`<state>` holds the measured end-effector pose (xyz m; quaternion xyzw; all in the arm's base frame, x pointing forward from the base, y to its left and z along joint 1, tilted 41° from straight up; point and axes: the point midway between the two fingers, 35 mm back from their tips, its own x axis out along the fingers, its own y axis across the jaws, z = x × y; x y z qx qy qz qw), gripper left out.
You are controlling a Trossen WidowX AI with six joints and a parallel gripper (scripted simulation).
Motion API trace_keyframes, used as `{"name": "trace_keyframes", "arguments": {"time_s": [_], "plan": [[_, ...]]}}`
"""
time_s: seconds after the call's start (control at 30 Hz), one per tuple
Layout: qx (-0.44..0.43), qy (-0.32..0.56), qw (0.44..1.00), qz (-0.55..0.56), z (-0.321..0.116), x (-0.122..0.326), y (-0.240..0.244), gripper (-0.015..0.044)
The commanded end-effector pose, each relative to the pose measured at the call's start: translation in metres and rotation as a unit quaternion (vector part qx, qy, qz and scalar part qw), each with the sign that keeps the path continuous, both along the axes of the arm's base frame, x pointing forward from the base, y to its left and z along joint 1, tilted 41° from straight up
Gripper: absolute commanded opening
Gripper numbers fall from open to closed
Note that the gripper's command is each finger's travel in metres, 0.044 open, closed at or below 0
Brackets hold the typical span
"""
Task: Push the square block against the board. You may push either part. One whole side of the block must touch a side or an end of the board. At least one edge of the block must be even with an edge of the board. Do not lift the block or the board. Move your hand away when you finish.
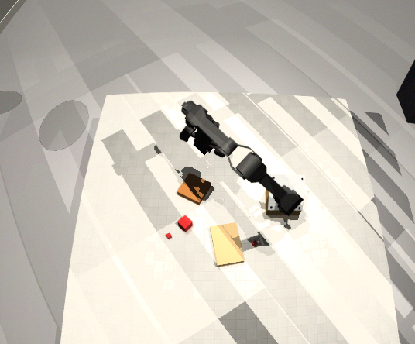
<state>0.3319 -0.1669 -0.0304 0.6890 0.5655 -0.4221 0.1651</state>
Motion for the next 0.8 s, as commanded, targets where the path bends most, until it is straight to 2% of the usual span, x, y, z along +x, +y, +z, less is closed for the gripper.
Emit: {"name": "trace_keyframes", "arguments": {"time_s": [0.0, 0.37, 0.77], "plan": [[-0.002, -0.023, 0.999, 0.029, 0.000, 0.007, 0.005, 0.0000], [-0.007, -0.141, 0.975, 0.173, 0.000, 0.041, 0.028, 0.0000], [-0.007, -0.266, 0.908, 0.323, 0.002, 0.074, 0.057, 0.0000]]}}
